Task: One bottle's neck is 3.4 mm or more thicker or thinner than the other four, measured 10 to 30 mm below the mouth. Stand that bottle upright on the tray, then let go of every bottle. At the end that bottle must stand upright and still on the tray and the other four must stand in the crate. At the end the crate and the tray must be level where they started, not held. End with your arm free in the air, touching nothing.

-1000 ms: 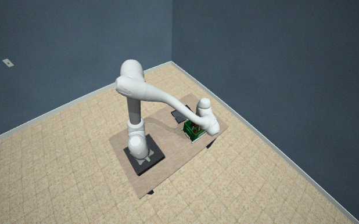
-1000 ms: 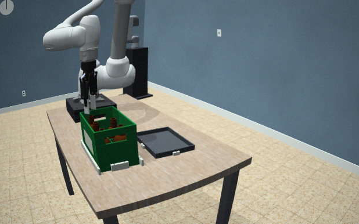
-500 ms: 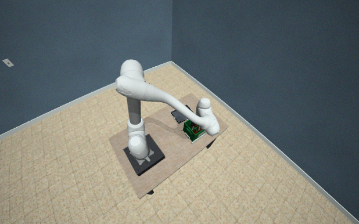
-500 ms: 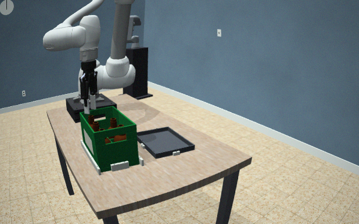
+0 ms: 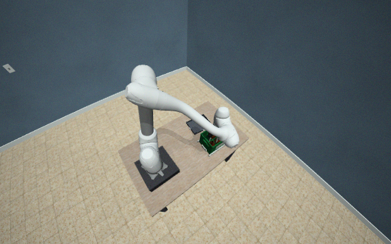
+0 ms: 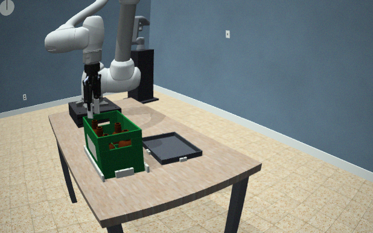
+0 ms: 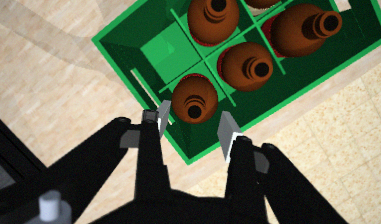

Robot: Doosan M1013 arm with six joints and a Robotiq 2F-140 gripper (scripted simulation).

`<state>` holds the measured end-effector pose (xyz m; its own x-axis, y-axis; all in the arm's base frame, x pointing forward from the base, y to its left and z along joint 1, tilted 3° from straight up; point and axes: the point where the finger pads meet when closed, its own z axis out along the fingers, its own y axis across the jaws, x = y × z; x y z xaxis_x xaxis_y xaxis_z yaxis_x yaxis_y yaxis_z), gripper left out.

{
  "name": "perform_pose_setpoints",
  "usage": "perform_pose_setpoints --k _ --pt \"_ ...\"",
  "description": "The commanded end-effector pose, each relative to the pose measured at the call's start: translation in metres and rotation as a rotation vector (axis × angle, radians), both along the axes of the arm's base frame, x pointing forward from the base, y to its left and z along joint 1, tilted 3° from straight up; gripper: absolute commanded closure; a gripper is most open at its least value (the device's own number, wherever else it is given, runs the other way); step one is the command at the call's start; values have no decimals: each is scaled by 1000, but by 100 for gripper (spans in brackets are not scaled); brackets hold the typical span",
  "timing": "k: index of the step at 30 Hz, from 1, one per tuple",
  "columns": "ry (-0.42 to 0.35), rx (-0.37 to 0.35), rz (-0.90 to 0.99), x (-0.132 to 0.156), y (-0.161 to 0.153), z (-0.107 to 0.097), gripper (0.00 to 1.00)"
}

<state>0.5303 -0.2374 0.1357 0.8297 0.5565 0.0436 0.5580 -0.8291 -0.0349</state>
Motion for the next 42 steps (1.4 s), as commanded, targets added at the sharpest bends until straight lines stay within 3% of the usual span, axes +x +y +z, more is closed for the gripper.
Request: perform_pose_setpoints --k 1,16,42 --pt "0 0 7 -1 2 -1 62" --pt "0 0 7 -1 2 -7 62" --pt "0 0 7 -1 4 -34 62"
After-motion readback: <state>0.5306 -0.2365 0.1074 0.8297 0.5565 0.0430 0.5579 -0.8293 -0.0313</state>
